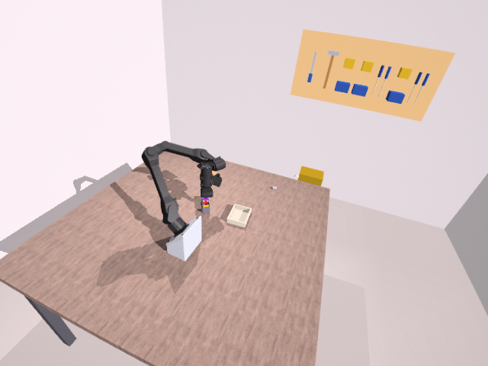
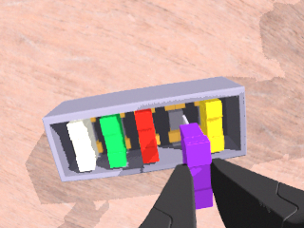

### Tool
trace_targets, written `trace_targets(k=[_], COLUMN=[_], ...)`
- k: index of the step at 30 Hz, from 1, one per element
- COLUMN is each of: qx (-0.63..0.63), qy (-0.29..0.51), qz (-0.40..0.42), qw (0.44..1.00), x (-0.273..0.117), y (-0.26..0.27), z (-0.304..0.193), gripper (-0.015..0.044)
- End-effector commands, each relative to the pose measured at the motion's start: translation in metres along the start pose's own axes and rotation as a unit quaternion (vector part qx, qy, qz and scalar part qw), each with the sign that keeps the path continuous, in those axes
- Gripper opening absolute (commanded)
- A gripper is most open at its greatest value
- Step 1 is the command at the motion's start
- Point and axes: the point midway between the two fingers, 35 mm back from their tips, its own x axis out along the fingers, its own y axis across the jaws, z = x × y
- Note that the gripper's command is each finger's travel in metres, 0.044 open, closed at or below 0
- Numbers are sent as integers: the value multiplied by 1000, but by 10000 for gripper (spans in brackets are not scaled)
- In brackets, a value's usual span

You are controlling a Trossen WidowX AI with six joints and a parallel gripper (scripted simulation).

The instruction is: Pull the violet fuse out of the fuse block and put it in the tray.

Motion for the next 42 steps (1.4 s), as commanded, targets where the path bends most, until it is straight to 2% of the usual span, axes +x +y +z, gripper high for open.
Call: trace_targets(k=[1, 9, 25, 42], qx=[-4, -3, -3, -5], qy=[-2, -3, -10, -10], qz=[-1, -1, -3, -3], qw=[1000, 1000, 1000, 1000], x=[-8, -14, -22, -21], y=[1, 0, -19, -63], z=[0, 3, 80, 157], gripper=[0, 0, 0, 0])
